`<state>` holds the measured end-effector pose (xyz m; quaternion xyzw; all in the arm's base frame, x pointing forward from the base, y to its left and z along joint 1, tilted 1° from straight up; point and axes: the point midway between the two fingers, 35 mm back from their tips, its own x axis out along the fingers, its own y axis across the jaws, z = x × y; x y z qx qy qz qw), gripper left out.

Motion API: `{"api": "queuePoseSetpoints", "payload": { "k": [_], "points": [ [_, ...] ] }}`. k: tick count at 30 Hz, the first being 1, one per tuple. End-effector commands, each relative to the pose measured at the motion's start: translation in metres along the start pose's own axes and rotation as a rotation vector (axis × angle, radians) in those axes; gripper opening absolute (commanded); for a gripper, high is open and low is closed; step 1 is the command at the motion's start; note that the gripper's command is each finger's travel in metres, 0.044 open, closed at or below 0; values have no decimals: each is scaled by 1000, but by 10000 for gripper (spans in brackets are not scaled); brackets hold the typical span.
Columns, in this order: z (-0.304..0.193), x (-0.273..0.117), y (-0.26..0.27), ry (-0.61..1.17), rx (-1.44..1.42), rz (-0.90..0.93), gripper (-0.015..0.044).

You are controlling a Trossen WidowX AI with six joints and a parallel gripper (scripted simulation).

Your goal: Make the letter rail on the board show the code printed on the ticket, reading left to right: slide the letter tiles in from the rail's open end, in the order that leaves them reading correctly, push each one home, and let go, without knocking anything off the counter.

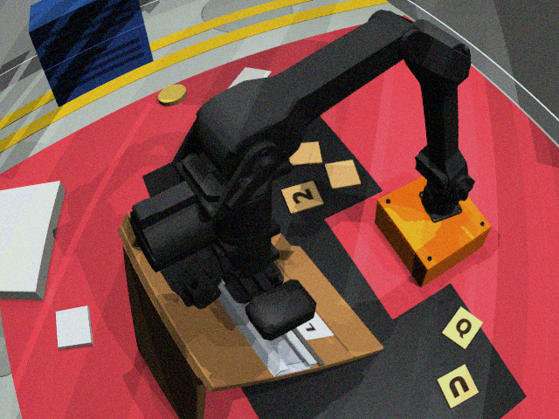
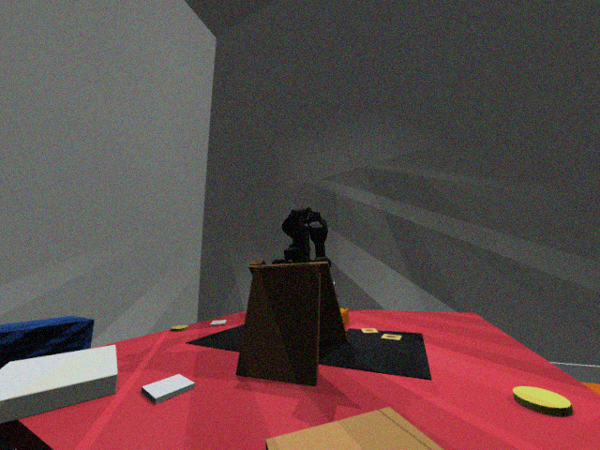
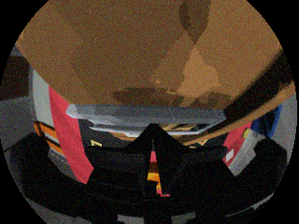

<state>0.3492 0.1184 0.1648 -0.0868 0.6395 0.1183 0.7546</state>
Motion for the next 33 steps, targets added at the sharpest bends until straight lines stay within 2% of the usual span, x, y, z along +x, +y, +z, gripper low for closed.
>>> {"api": "queuePoseSetpoints", "payload": {
  "k": [1,33],
  "points": [
    [2,2,-1,-1,5,-4,0],
    [1,1,-10,-1,5,-5,0]
  ]
}}
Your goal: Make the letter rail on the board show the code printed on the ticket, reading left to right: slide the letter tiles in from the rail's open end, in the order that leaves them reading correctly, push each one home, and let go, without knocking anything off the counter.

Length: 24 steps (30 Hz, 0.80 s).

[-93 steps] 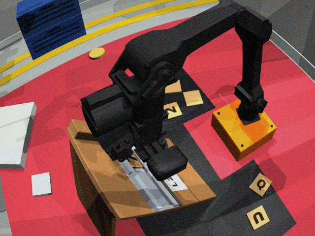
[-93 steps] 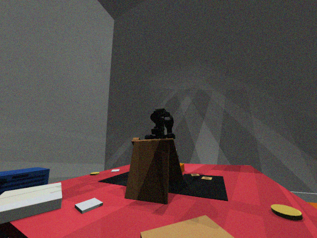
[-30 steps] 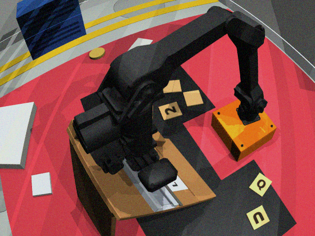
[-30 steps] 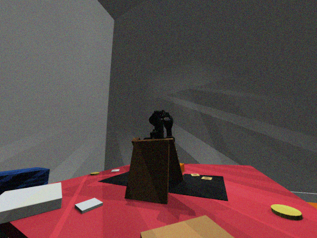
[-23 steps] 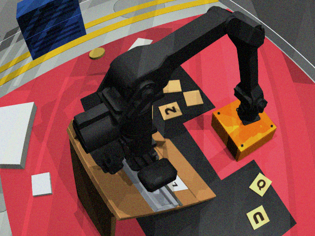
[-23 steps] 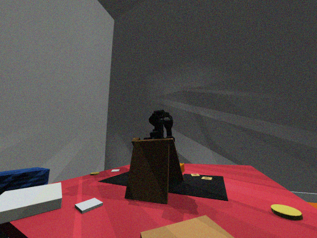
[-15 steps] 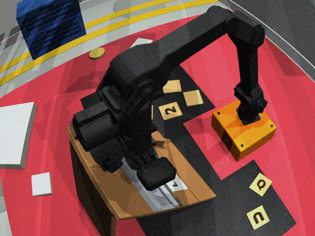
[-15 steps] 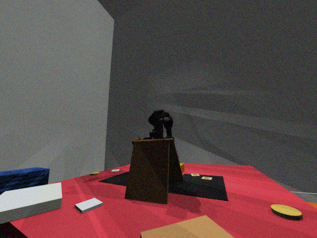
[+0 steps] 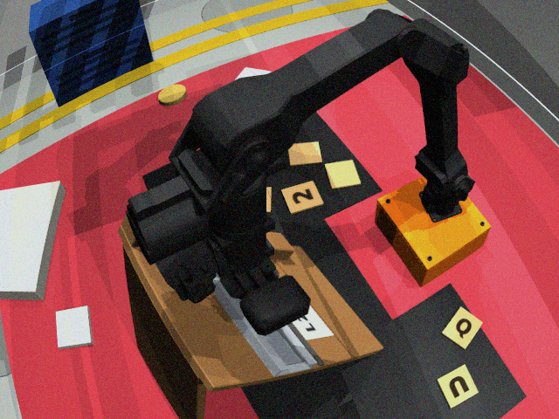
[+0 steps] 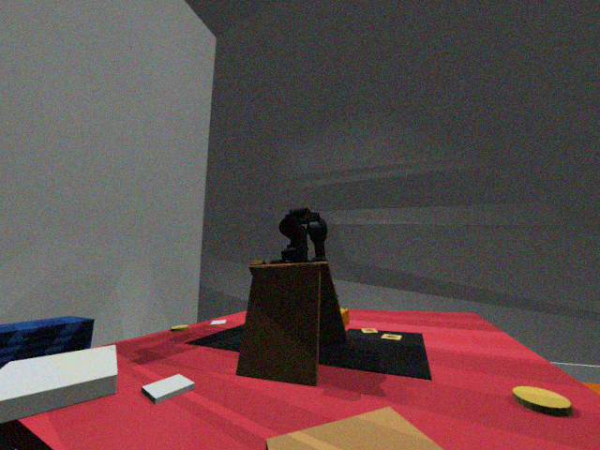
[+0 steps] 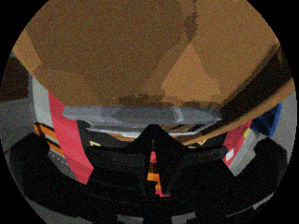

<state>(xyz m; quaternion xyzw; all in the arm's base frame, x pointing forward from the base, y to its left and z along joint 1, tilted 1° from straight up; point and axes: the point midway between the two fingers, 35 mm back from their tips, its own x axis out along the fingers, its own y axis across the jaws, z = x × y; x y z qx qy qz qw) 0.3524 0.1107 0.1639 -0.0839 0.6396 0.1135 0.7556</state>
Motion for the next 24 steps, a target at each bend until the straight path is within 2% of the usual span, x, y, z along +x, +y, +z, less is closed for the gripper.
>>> {"api": "queuePoseSetpoints", "payload": {
  "k": [1,24],
  "points": [
    [0,1,-2,0,-6,-2,0],
    [-3,-4,-4,1,-6,-2,0]
  ]
}}
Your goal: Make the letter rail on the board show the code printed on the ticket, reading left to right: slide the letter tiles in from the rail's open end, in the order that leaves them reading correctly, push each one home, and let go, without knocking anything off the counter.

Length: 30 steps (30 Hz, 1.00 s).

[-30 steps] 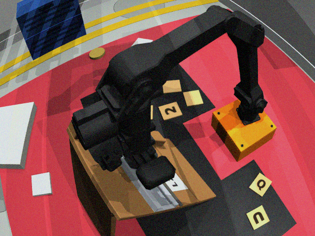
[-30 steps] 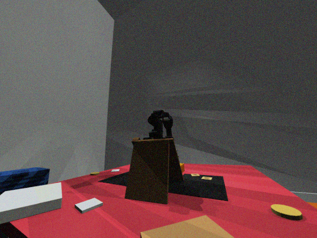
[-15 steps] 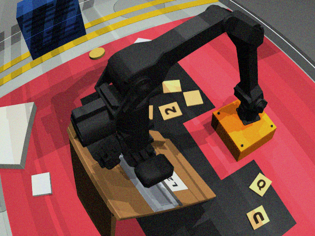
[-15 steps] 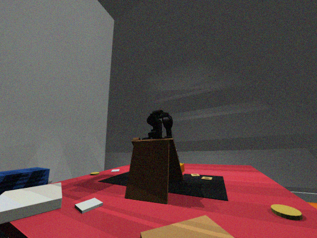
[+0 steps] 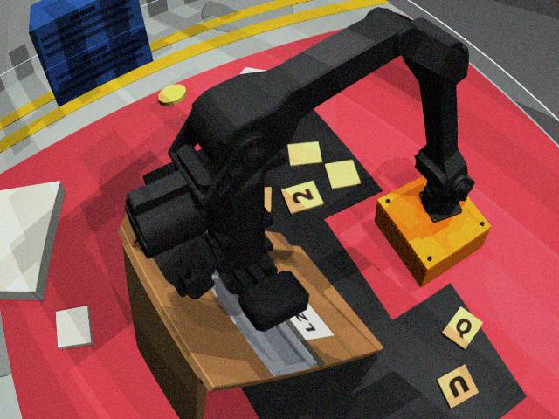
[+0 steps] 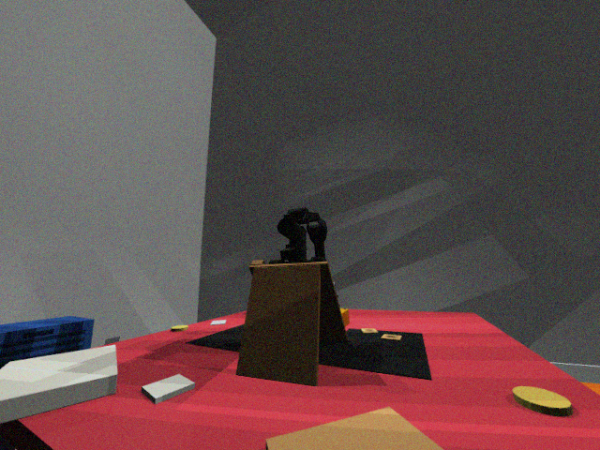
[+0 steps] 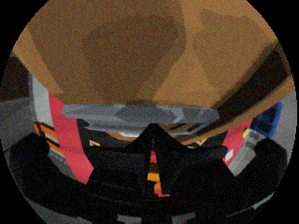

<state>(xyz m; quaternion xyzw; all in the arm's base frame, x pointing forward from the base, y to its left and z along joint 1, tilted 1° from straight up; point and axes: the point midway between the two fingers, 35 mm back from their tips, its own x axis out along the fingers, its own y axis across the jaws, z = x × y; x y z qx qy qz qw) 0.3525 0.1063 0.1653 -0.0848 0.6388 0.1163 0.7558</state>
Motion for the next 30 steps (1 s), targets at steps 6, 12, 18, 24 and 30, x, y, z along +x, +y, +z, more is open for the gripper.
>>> {"api": "queuePoseSetpoints", "payload": {
  "k": [6,12,18,24,30],
  "points": [
    [-9,-10,0,3,-1,-5,0],
    [-16,-17,0,4,-1,-5,0],
    [-18,-25,0,-16,-57,16,53],
    [-35,-71,-3,-176,-564,112,210],
    [-57,-116,-1,-402,-1095,95,368]
  ]
}}
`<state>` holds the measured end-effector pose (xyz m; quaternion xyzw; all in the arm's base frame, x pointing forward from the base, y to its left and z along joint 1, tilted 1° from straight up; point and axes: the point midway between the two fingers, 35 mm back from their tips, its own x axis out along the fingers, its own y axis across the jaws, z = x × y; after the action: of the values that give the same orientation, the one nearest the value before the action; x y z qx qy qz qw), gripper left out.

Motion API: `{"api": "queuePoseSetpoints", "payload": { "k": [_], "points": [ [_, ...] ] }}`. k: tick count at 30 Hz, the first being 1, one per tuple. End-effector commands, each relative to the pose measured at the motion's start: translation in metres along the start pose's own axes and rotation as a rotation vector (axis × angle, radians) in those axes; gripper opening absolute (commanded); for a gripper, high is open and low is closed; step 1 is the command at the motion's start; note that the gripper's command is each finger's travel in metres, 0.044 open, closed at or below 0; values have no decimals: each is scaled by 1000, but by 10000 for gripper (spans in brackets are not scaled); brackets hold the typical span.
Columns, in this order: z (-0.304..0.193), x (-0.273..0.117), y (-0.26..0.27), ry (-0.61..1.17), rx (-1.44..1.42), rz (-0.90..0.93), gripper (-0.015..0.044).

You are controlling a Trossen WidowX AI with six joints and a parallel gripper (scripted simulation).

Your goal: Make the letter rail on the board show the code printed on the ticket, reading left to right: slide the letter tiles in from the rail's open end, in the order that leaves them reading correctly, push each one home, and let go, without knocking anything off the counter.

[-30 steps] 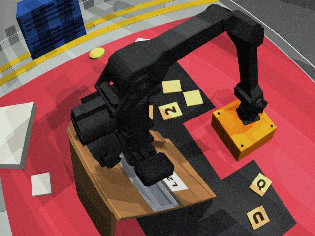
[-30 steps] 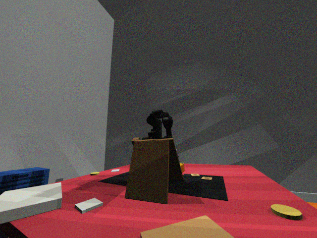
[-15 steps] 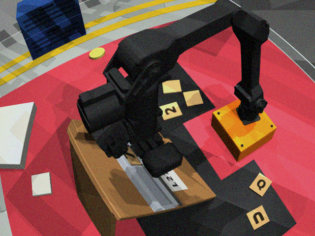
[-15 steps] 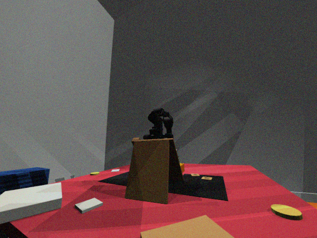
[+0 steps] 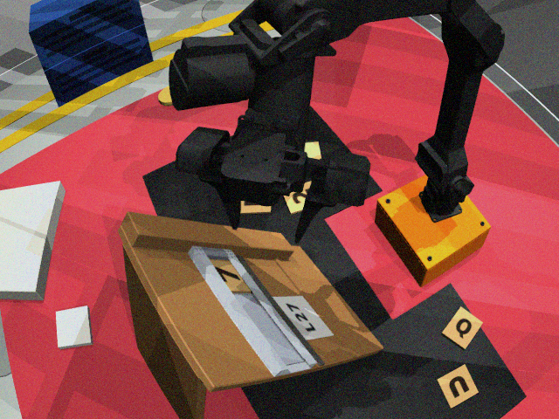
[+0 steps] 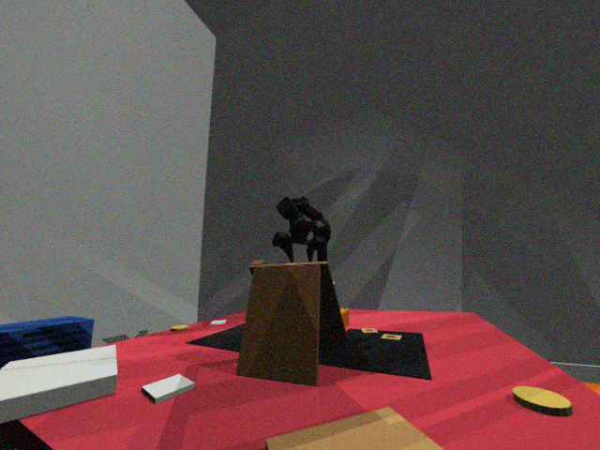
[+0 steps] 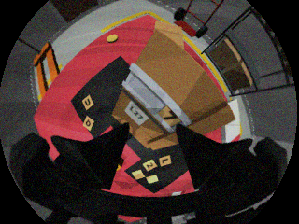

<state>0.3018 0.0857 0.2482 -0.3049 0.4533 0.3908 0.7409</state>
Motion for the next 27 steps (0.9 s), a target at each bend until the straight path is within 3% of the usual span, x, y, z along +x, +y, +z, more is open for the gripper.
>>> {"api": "queuePoseSetpoints", "payload": {
  "k": [1,3,6,23,27],
  "points": [
    [-4,-35,17,-143,-447,-26,394],
    [-5,-50,25,-198,-634,-67,440],
    [-5,-68,35,-254,-854,-129,440],
    [-5,-69,35,-258,-870,-135,440],
    [-31,-42,8,-173,-645,-112,340]
  ]
}}
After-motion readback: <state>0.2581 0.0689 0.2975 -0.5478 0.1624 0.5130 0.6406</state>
